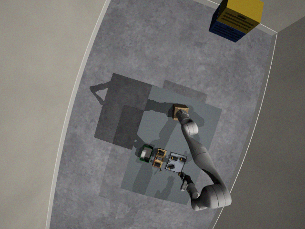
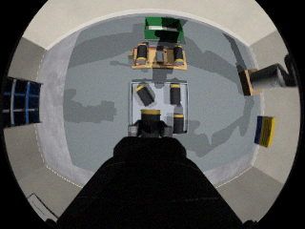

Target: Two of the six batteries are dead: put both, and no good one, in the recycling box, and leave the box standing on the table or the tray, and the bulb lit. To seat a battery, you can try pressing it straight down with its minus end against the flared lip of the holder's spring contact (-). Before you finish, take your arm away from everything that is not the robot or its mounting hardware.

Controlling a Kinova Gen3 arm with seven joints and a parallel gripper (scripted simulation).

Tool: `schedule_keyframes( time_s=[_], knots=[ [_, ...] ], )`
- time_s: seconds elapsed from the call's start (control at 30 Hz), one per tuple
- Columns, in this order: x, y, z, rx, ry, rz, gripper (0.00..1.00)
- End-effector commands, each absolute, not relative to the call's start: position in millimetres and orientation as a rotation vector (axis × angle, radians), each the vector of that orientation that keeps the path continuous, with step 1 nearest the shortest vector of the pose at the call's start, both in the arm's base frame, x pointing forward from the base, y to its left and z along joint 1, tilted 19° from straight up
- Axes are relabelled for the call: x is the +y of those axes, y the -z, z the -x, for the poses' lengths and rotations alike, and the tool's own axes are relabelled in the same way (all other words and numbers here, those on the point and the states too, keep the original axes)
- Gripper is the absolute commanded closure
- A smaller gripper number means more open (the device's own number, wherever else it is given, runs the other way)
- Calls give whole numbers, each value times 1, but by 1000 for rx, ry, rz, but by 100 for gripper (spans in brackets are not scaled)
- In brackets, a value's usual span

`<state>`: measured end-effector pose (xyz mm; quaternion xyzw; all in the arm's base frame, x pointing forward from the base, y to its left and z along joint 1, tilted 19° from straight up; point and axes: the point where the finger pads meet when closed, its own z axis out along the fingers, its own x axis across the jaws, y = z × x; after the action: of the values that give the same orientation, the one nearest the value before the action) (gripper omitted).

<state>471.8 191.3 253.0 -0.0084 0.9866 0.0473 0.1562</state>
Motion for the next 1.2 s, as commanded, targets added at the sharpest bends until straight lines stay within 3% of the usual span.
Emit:
schedule_keyframes(
  time_s=[0.0, 1.17],
  knots=[
    [191, -254, -472, 2822, -135, 37, 43],
    [185, -253, -471, 2820, -129, 73, 43]
  ],
)
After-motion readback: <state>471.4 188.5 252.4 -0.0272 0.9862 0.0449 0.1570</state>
